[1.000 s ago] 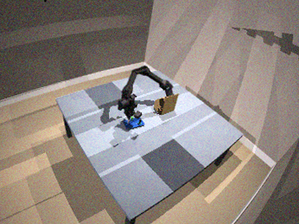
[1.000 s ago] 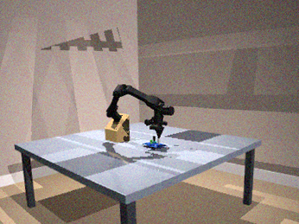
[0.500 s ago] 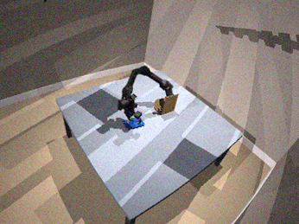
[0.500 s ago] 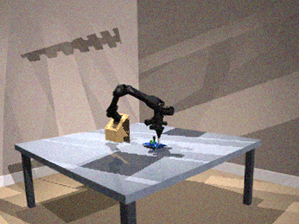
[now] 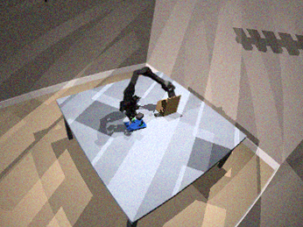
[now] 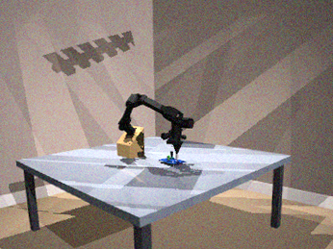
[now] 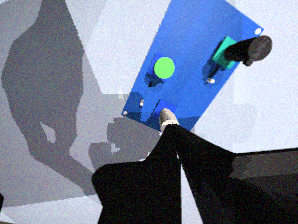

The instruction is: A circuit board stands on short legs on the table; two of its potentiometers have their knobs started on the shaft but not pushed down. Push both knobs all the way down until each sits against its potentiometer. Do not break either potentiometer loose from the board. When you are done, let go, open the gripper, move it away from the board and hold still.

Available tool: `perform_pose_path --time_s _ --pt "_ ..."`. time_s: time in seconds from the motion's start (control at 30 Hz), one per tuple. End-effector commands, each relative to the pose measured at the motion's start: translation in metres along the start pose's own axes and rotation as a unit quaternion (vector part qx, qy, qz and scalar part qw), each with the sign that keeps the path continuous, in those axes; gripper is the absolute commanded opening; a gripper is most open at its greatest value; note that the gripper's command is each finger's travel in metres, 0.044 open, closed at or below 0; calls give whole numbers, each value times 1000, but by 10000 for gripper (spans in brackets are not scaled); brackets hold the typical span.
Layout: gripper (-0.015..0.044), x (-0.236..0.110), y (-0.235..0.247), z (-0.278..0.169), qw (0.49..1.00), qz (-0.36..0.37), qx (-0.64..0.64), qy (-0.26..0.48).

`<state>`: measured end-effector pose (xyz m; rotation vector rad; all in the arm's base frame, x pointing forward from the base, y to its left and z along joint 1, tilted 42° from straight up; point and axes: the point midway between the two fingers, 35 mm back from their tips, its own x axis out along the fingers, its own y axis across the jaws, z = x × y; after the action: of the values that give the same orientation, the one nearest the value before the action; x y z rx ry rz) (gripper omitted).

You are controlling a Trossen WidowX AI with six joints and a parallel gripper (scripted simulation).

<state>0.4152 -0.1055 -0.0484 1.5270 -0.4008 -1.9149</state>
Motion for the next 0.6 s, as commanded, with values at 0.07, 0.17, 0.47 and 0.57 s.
perform_pose_path --time_s 0.07,0.17,0.47,0.57 --pt "0 4 2 0 1000 3 0 0" --pt "0 4 2 0 1000 3 0 0" --pt "0 5 2 0 1000 3 0 0" --pt "0 6 2 0 1000 3 0 0"
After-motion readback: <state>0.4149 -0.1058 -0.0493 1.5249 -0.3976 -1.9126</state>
